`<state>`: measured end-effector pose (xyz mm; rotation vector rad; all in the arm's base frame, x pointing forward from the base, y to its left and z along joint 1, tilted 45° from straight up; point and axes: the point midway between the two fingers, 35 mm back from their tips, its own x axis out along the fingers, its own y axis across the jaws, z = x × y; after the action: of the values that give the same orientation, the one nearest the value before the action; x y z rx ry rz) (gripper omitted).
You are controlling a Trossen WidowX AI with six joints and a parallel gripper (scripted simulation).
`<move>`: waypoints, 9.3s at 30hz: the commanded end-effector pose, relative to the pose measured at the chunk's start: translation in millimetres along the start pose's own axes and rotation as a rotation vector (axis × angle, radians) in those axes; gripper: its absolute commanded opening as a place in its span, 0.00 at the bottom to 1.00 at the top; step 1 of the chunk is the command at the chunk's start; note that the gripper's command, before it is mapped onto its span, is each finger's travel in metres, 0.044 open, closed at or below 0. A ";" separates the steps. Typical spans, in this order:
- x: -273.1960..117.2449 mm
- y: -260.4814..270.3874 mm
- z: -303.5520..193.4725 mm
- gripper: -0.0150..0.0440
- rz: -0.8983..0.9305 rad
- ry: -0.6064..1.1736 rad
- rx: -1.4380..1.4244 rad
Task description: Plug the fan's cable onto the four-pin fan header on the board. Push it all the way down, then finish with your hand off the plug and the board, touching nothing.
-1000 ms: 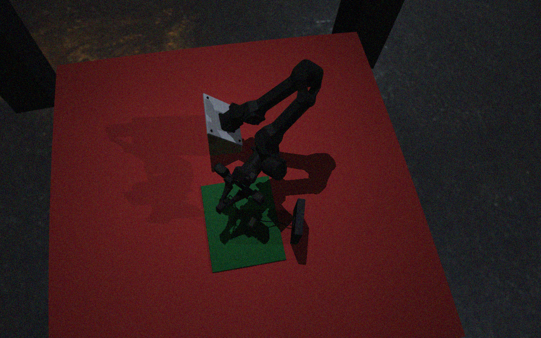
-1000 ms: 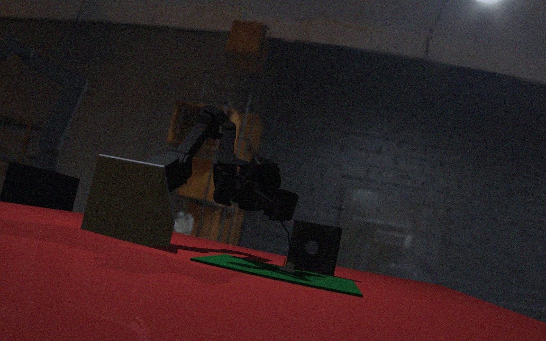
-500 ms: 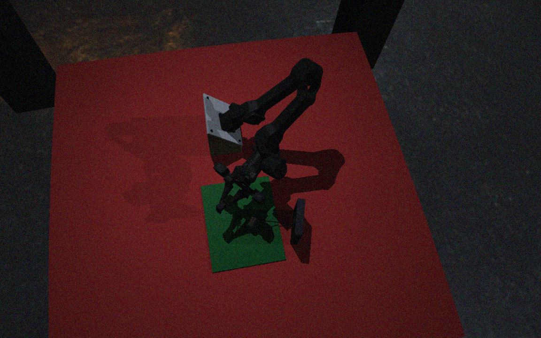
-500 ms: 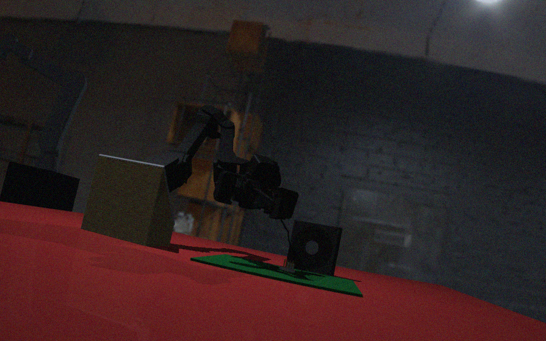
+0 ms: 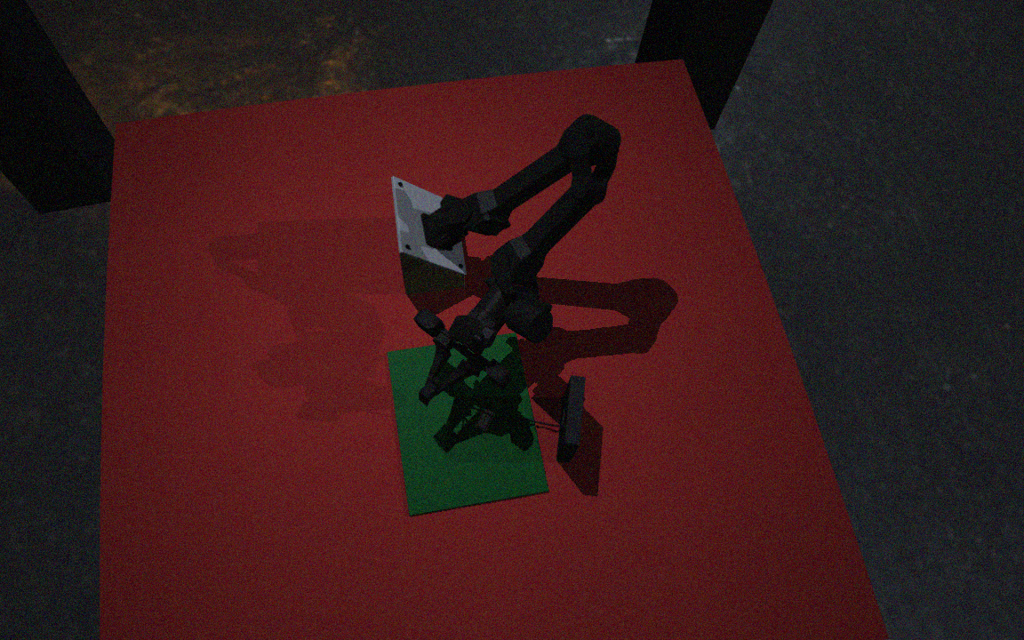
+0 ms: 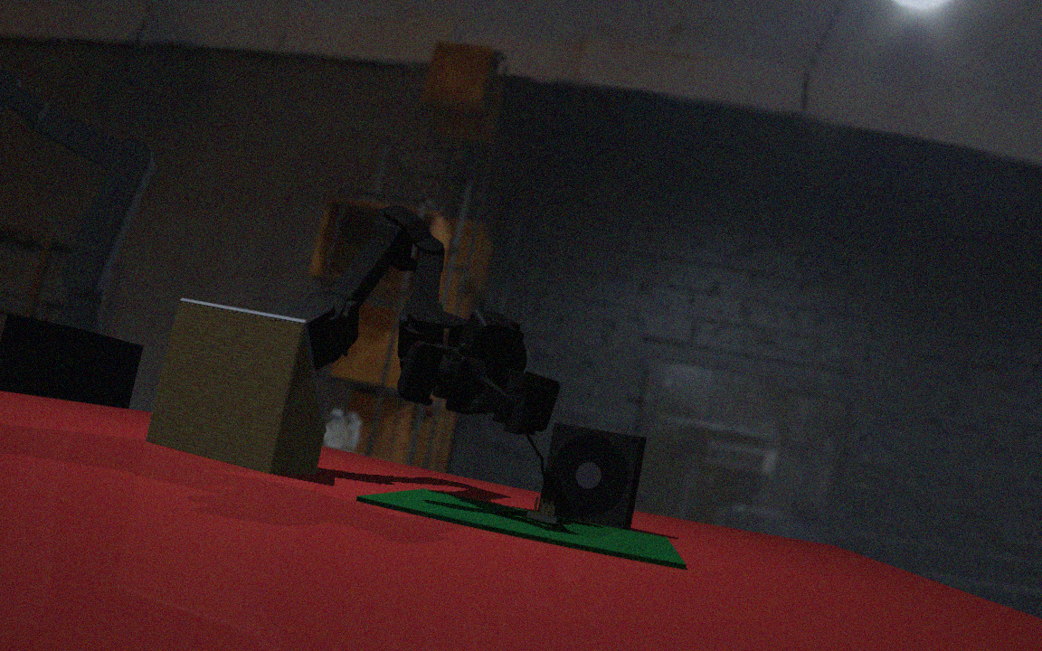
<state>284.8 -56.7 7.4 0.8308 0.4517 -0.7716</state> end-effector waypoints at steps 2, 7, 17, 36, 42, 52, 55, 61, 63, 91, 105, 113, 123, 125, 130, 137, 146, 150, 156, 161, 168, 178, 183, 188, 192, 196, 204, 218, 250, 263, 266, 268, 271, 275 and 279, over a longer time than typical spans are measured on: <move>-0.5 -0.6 -4.4 0.25 -0.004 -0.006 0.006; -0.8 -0.8 -9.0 0.25 -0.004 -0.006 0.006; 0.4 -1.1 -18.0 0.25 -0.004 -0.005 0.006; 3.5 -1.2 -35.0 0.25 -0.005 -0.005 0.007; 4.5 -1.3 -40.5 0.25 -0.005 -0.004 0.007; 6.2 -1.4 -49.6 0.25 -0.005 -0.004 0.007; 6.7 -1.4 -52.3 0.25 -0.005 -0.004 0.007; 7.7 -1.4 -57.7 0.25 -0.005 -0.004 0.007; 8.1 -1.4 -59.5 0.25 -0.005 -0.004 0.007; 12.6 -1.7 -84.6 0.25 -0.006 -0.003 0.007; 11.9 -3.6 -85.1 0.25 -0.009 0.005 -0.003; 11.9 -3.6 -85.1 0.25 -0.009 0.005 -0.003; 11.9 -3.6 -85.1 0.25 -0.009 0.005 -0.003; 11.9 -3.6 -85.1 0.25 -0.009 0.005 -0.003; 11.9 -3.6 -85.1 0.25 -0.009 0.005 -0.003; 11.9 -3.6 -85.1 0.25 -0.009 0.005 -0.003; 12.0 -3.3 -85.0 0.49 -0.009 0.004 -0.001; 12.0 -3.3 -85.0 0.49 -0.009 0.004 -0.001; 12.0 -3.3 -85.0 0.49 -0.009 0.004 -0.001; 12.0 -3.3 -85.0 0.49 -0.009 0.004 -0.001; 12.0 -3.3 -85.0 0.49 -0.009 0.004 -0.001; -9.9 4.2 -77.5 0.49 -0.011 0.007 0.000; -25.1 6.8 -71.8 0.49 -0.012 0.008 0.001; -40.3 7.6 -65.7 0.49 -0.012 0.009 0.001; -52.3 6.9 -60.5 0.49 -0.012 0.008 0.001; -64.1 5.0 -55.1 0.49 -0.011 0.008 0.001; -86.0 -1.9 -43.8 0.49 -0.008 0.006 0.000; -75.4 -10.6 -44.6 1.00 -0.164 0.134 -0.157; -61.8 -29.8 -41.4 1.00 -0.410 0.723 -0.387; -63.3 -27.5 -33.3 1.00 -0.367 0.984 -0.363; -63.7 -25.9 -30.4 1.00 -0.343 1.039 -0.348; -63.9 -24.7 -28.2 1.00 -0.325 1.075 -0.336; -64.2 -22.5 -24.5 1.00 -0.294 1.126 -0.316; -64.4 -19.1 -18.8 1.00 -0.245 1.188 -0.284; -64.2 -15.4 -12.3 1.00 -0.191 1.241 -0.248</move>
<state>225.8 -22.6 26.7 0.9132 1.7065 -0.3402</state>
